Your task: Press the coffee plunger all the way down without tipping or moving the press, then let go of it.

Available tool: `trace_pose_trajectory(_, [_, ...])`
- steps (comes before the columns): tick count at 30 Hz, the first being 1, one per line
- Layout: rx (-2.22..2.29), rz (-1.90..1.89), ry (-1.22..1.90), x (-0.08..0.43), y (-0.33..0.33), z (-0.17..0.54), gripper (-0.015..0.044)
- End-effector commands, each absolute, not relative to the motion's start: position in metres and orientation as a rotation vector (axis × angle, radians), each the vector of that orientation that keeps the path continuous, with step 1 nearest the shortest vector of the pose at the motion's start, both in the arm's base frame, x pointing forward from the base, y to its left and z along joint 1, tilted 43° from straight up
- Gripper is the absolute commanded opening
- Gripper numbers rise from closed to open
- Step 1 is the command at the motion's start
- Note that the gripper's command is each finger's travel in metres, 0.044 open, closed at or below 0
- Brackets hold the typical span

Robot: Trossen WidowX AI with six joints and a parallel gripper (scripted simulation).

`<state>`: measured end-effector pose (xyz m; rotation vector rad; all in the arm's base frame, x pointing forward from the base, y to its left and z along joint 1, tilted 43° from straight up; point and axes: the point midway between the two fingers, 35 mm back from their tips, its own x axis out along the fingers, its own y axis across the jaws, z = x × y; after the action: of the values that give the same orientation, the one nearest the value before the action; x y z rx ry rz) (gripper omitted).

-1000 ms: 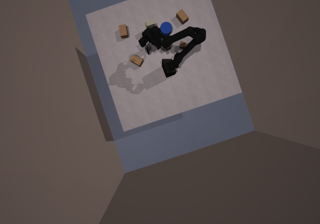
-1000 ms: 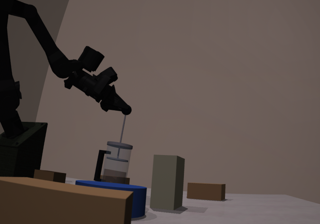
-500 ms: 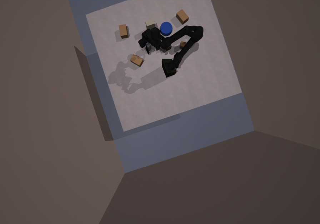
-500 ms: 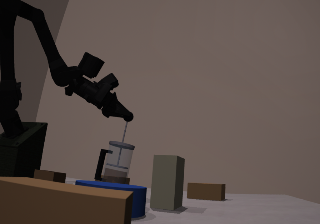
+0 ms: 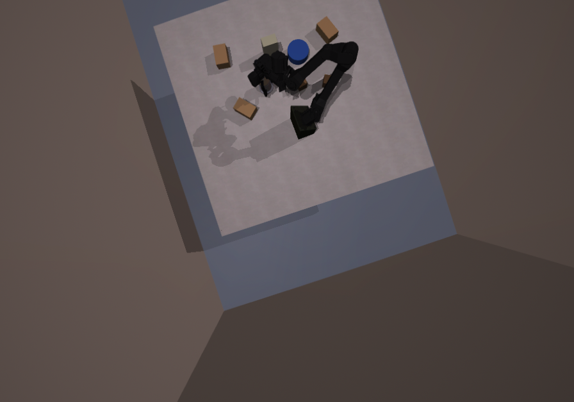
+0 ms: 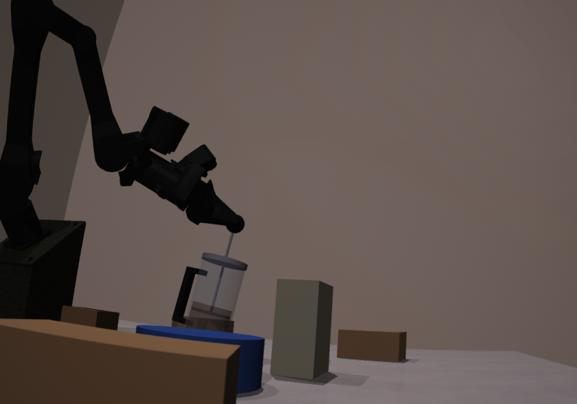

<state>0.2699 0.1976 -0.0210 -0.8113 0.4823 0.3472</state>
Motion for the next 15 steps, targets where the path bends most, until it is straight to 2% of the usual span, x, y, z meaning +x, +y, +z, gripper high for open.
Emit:
trace_pose_trajectory(1, [-0.868,0.325,0.551,0.2691,0.1741,-0.0431,0.013])
trace_pose_trajectory(15, [-0.868,0.323,0.549,0.277,0.1791,-0.0449,0.013])
